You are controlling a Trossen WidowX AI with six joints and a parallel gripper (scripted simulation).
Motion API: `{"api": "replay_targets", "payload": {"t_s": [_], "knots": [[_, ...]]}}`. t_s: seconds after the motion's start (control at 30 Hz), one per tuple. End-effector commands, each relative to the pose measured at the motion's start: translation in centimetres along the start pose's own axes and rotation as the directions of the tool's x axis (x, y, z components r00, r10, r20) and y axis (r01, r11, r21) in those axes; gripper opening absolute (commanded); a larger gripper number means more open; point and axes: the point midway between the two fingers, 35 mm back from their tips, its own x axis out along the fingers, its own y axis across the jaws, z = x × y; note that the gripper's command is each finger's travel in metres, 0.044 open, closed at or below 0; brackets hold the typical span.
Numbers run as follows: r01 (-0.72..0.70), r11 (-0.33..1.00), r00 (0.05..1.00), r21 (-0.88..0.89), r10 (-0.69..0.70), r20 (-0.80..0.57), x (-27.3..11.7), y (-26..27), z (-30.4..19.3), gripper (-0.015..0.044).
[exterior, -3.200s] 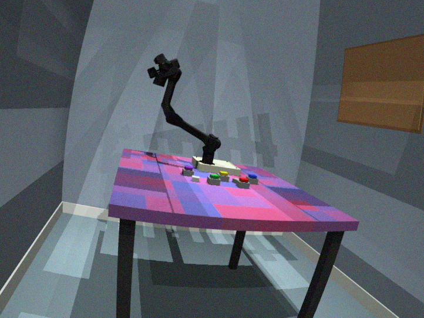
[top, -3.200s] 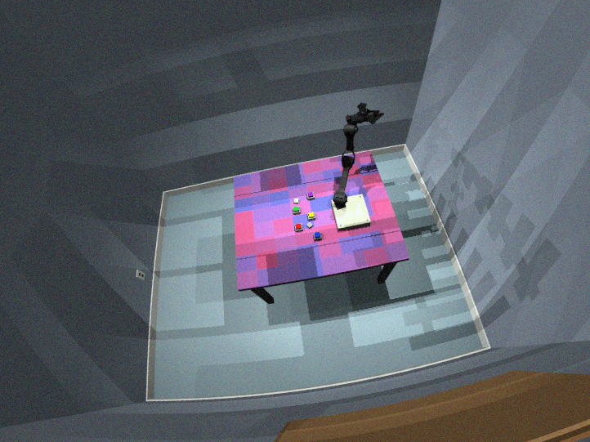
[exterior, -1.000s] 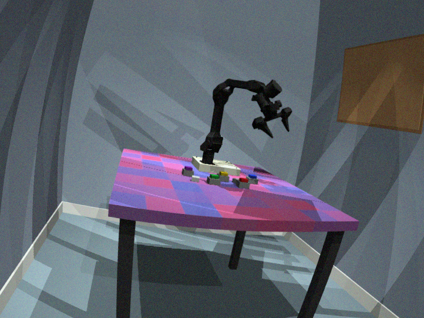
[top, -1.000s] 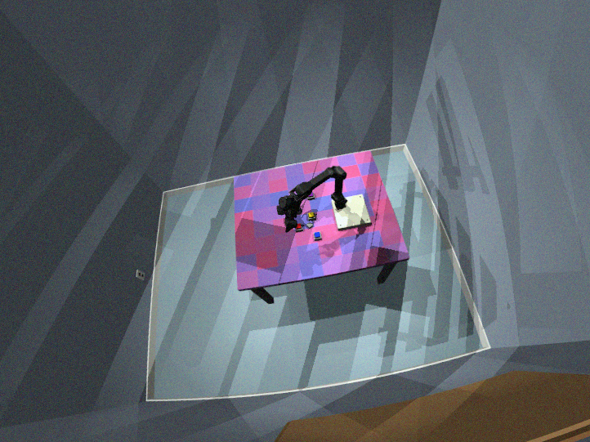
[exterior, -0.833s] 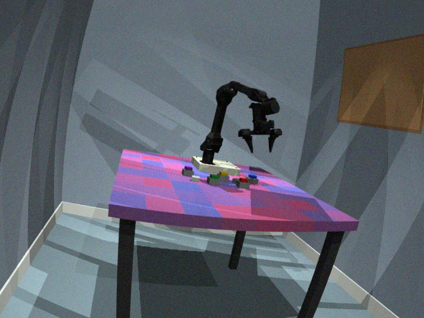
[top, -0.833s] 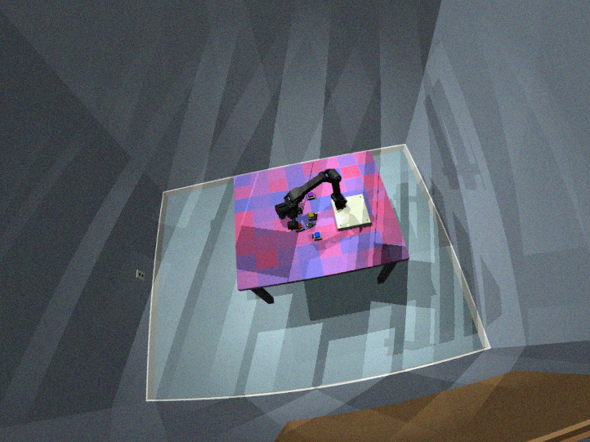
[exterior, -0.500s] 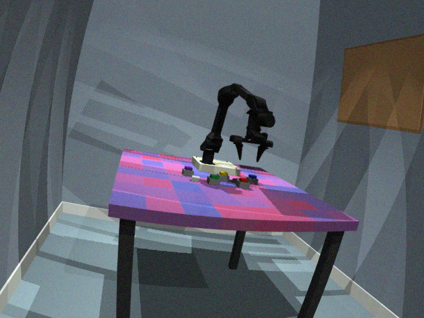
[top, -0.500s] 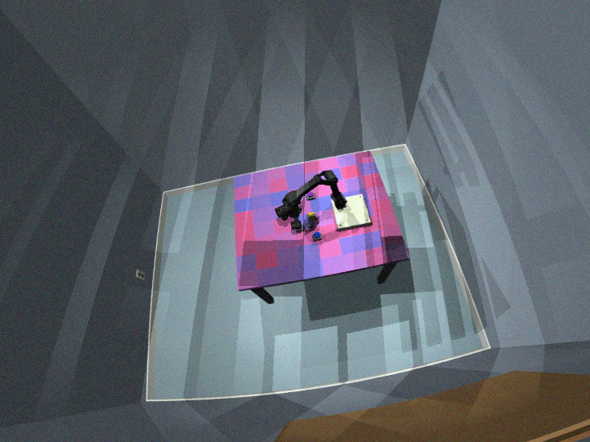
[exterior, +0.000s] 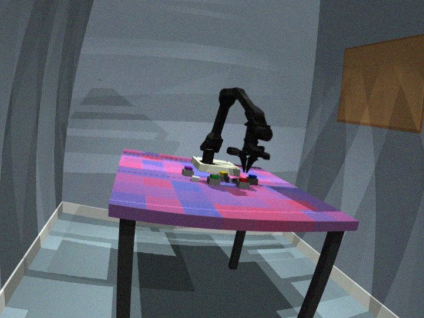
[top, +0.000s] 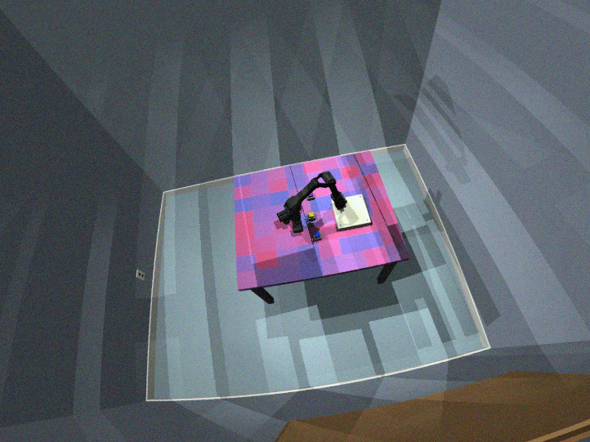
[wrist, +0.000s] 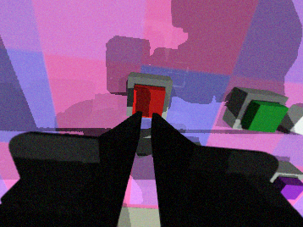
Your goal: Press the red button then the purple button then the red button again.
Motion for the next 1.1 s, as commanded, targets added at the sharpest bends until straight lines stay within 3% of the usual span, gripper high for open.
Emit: {"api": "replay_targets", "payload": {"t_s": [0.0, 1.07], "knots": [[0.005, 1.000, 1.000, -0.004, -0.005, 0.004, 0.0, -0.1, 0.1, 0.0020], [0.005, 1.000, 1.000, -0.004, -0.005, 0.003, 3.3, -0.1, 0.0, 0.0020]]}}
